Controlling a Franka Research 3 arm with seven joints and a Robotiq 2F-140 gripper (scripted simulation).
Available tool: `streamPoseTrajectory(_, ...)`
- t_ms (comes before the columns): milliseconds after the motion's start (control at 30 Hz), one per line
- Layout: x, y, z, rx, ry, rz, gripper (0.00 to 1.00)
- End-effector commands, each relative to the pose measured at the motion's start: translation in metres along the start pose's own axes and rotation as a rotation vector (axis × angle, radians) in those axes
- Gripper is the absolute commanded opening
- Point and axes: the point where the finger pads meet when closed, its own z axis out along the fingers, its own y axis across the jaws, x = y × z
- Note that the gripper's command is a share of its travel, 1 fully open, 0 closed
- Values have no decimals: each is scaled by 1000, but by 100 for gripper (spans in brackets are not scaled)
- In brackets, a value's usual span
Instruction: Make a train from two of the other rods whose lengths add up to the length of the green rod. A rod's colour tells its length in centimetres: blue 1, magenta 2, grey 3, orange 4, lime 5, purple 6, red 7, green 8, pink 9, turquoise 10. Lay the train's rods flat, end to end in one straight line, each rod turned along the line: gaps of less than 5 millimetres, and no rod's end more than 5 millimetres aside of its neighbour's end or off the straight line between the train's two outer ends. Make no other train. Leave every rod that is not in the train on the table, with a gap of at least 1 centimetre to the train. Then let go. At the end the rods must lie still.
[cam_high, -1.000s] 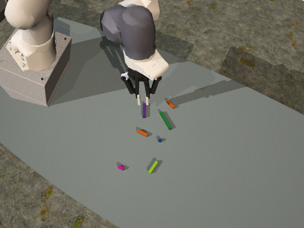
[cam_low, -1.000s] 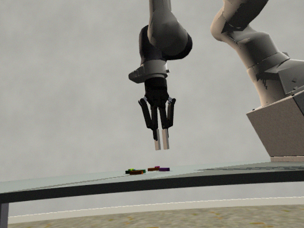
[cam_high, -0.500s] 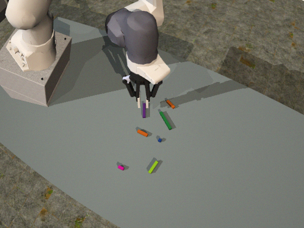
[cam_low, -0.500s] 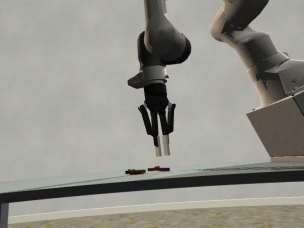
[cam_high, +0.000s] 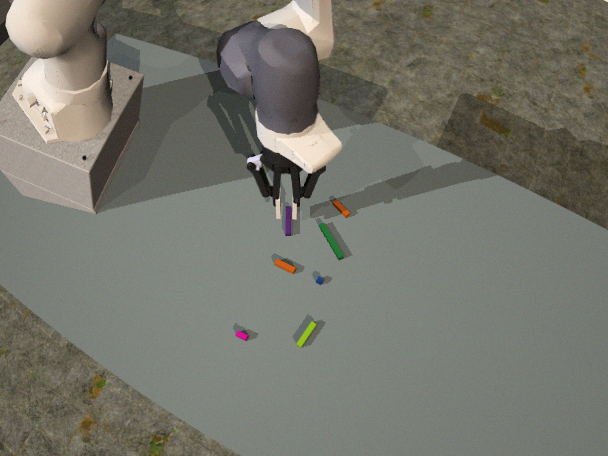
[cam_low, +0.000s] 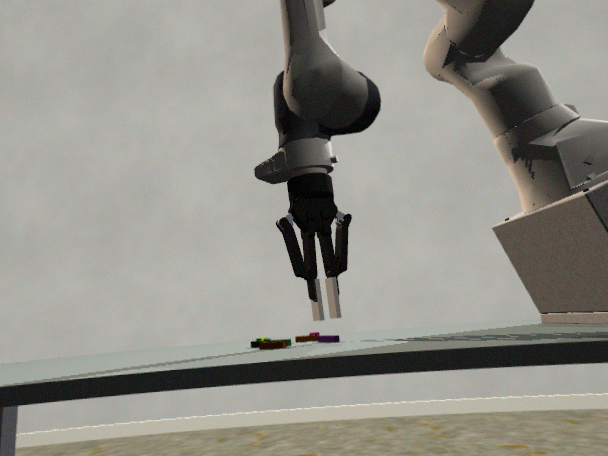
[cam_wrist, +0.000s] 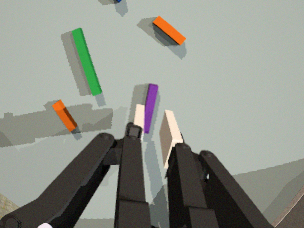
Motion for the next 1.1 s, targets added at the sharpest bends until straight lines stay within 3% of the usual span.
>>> streamPoseTrajectory(0, 2, 0, 4, 55, -15, -23, 15)
streamPoseTrajectory(533, 1, -1, 16, 55, -15, -23, 15)
streamPoseTrajectory(1067, 1, -1, 17, 55, -15, -23, 15)
